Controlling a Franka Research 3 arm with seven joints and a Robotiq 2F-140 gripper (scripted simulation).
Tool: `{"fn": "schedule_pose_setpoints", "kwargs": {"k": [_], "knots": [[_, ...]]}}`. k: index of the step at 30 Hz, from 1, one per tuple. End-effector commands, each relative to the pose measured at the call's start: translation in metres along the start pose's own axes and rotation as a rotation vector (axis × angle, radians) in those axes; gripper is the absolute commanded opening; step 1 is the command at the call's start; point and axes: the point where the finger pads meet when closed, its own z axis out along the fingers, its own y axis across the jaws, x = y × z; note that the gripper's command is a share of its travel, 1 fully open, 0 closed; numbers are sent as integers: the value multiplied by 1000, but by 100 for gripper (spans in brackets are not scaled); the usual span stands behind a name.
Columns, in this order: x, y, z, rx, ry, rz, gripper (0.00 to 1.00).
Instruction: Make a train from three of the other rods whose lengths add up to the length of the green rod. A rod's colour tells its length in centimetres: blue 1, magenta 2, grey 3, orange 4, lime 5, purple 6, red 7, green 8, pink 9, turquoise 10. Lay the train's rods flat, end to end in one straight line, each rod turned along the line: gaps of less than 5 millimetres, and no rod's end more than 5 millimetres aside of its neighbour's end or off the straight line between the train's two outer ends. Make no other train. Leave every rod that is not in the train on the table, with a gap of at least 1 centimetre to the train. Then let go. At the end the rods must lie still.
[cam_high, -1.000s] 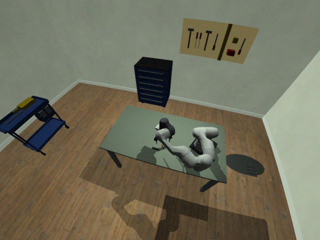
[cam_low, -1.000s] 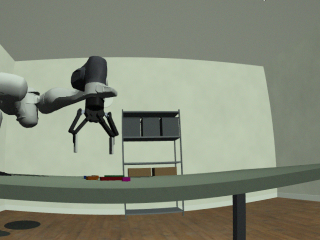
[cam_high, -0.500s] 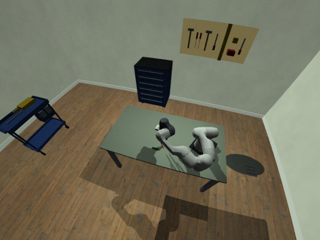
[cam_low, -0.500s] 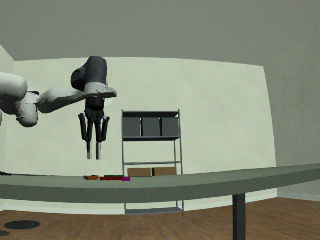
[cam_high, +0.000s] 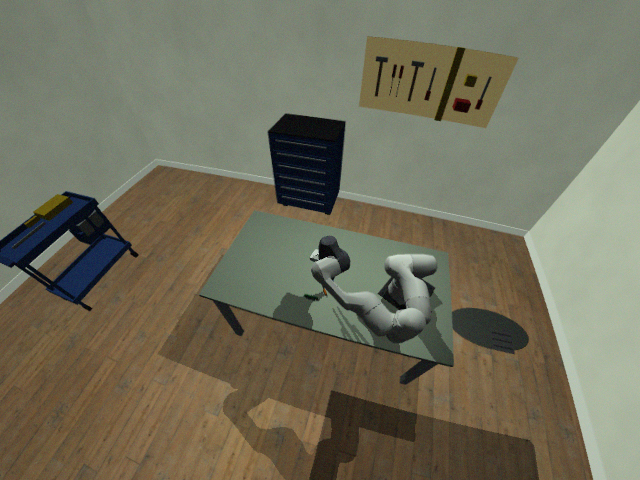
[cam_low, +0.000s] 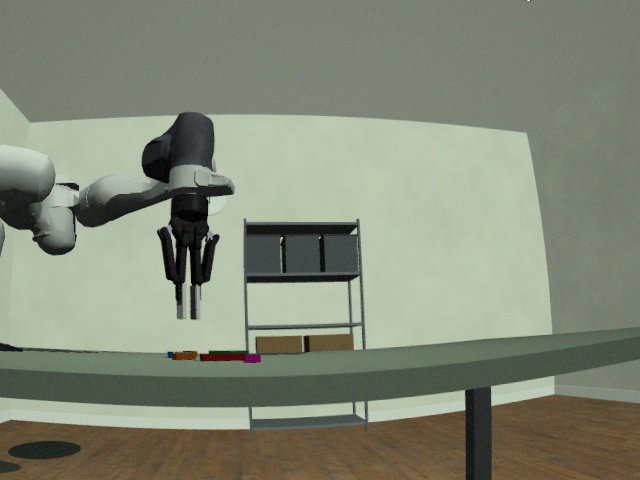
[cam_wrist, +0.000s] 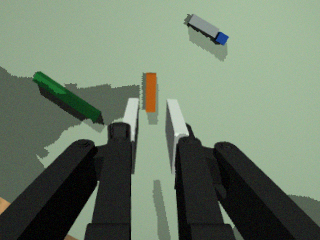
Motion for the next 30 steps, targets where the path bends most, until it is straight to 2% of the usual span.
{"fn": "schedule_pose_setpoints", "kwargs": {"k": [1,16,30], "knots": [[0,-1,0,2,1,-12,15],[0,-1,2,2,1,-12,15],[0,-1,13,3,0,-12,15]]}}
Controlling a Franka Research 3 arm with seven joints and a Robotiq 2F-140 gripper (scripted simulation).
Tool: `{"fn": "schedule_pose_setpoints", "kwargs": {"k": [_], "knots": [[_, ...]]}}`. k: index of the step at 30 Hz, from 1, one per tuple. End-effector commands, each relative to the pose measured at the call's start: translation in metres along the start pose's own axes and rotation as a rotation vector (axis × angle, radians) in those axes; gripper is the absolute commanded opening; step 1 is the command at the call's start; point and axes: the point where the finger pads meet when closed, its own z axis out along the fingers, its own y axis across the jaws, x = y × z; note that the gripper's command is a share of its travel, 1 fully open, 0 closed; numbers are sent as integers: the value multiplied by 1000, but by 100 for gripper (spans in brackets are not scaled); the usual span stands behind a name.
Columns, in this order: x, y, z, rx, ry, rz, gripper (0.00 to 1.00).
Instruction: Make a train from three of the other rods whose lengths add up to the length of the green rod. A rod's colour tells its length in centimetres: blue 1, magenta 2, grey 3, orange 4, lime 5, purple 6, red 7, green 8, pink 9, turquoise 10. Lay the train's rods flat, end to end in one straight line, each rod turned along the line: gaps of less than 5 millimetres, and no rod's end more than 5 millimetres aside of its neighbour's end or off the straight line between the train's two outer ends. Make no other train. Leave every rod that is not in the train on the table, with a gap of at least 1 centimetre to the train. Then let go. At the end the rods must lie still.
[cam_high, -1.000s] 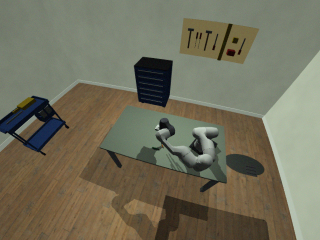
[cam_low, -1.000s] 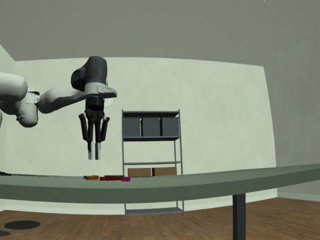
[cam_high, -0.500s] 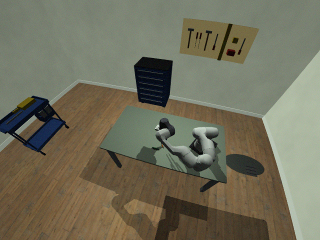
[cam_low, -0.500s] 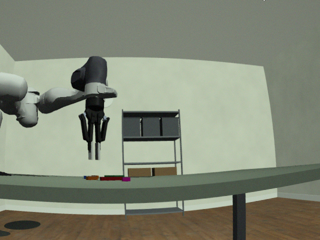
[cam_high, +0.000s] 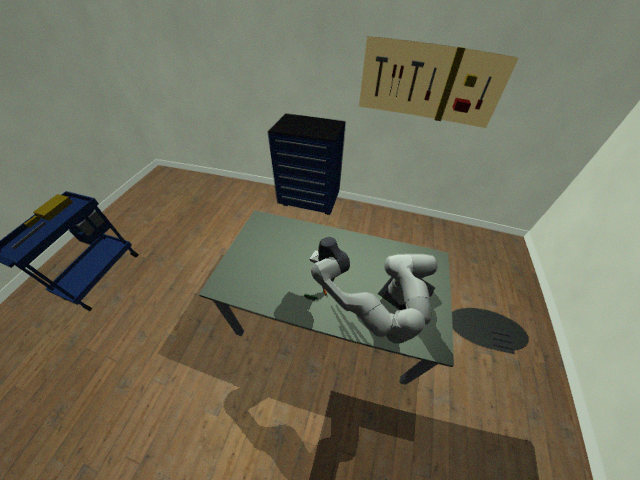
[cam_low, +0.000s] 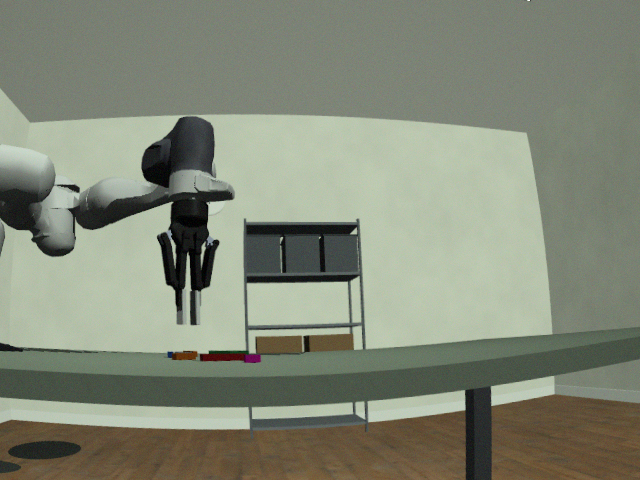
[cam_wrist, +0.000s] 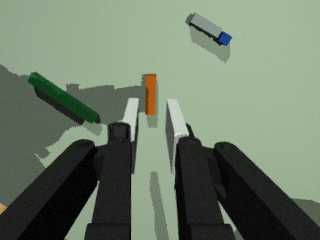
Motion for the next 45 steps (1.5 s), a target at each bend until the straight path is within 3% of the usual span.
{"fn": "schedule_pose_setpoints", "kwargs": {"k": [1,26,45], "knots": [[1,-1,4,4,5,-7,15],[1,-1,37,4,5,-7,15],[1,-1,42,4,5,-7,15]]}}
